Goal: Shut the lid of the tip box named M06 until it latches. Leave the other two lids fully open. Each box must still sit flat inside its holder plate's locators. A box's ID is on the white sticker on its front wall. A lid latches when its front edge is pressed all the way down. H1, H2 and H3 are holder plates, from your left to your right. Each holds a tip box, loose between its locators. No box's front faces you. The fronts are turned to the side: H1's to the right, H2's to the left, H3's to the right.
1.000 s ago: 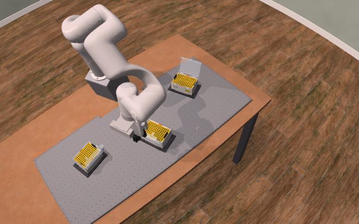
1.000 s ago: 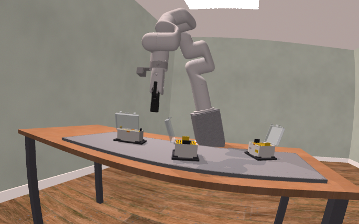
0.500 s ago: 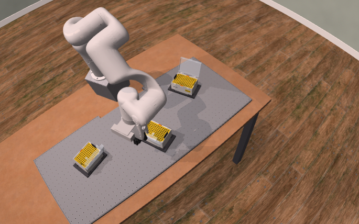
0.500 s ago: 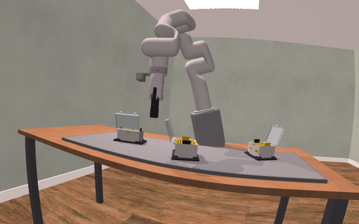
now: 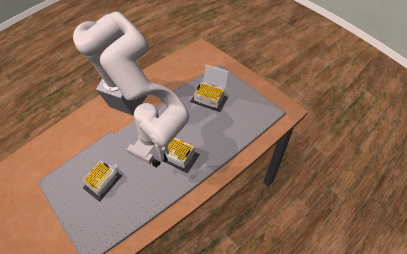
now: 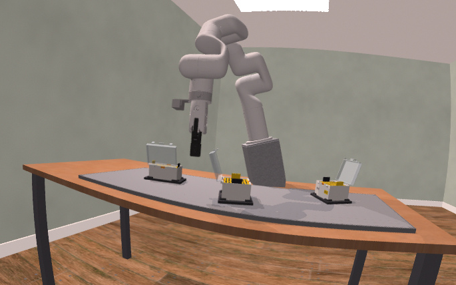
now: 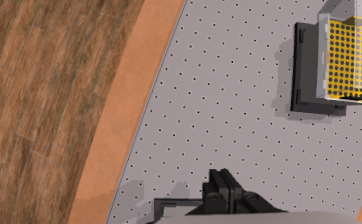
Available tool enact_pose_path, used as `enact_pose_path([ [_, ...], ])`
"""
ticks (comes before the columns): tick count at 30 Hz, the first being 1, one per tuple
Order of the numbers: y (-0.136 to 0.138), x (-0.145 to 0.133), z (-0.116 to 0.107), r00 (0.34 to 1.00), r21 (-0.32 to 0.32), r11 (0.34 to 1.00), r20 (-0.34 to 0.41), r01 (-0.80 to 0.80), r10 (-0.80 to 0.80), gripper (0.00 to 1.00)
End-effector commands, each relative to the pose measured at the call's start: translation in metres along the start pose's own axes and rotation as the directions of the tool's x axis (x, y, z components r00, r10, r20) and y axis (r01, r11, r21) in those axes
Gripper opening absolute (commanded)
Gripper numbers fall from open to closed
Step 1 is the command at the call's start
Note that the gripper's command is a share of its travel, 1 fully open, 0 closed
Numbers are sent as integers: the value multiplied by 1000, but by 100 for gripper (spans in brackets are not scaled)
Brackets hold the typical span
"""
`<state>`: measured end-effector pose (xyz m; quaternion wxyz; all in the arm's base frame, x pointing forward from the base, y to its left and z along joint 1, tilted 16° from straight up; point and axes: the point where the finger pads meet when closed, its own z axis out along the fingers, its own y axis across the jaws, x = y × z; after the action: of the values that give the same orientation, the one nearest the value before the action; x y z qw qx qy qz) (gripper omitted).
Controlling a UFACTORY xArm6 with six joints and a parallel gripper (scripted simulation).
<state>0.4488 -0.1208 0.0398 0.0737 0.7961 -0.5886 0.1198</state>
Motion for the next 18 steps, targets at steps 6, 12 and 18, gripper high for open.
enact_pose_path([
  [6,-1,1,0,1000,4,1000,-2,-1,1,0],
  [12,-1,-5,-1,1000,4,1000,-2,-1,1,0],
  [18,-1,-10,-2,1000,4,1000,-2,-1,1,0],
])
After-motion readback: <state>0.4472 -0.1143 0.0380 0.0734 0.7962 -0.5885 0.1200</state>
